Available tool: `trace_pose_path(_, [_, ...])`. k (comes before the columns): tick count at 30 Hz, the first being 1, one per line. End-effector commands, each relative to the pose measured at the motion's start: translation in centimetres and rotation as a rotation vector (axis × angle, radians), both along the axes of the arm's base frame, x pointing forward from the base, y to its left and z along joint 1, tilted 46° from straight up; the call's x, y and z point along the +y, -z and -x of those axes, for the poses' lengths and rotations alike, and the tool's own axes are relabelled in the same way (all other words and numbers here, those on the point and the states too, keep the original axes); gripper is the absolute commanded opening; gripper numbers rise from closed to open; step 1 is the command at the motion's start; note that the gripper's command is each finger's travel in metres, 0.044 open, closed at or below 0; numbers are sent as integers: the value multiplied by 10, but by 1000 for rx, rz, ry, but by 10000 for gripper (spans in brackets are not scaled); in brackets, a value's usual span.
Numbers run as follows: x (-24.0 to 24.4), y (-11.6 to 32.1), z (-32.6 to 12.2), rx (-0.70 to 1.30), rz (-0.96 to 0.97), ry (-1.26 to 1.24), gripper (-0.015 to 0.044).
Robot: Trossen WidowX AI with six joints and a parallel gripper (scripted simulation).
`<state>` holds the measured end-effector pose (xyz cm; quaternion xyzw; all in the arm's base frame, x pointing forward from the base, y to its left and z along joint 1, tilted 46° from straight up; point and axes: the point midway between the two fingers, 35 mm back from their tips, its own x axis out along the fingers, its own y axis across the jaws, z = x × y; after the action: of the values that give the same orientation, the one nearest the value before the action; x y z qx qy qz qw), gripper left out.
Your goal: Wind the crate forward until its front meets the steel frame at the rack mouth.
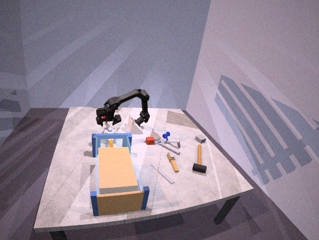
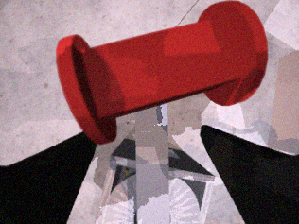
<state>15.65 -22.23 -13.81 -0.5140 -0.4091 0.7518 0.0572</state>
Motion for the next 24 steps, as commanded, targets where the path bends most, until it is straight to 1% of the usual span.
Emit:
trace_pose_path(1, [-5,-4,-2,-9,-1,8,440])
trace_pose_path(5, [-32,-29,-11,-63,-1,53,440])
trace_pose_path(9, [-71,-75,-16,-149,6,121,440])
trace_pose_path(11, [-83,-92,-15,-177,9,143,440])
trace_pose_path(15, [-84,-94,-15,-181,10,146,440])
trace_pose_path(16, [-89,-95,-13,-178,42,149,440])
trace_pose_path(24, [-90,-98,-12,-182,47,152,230])
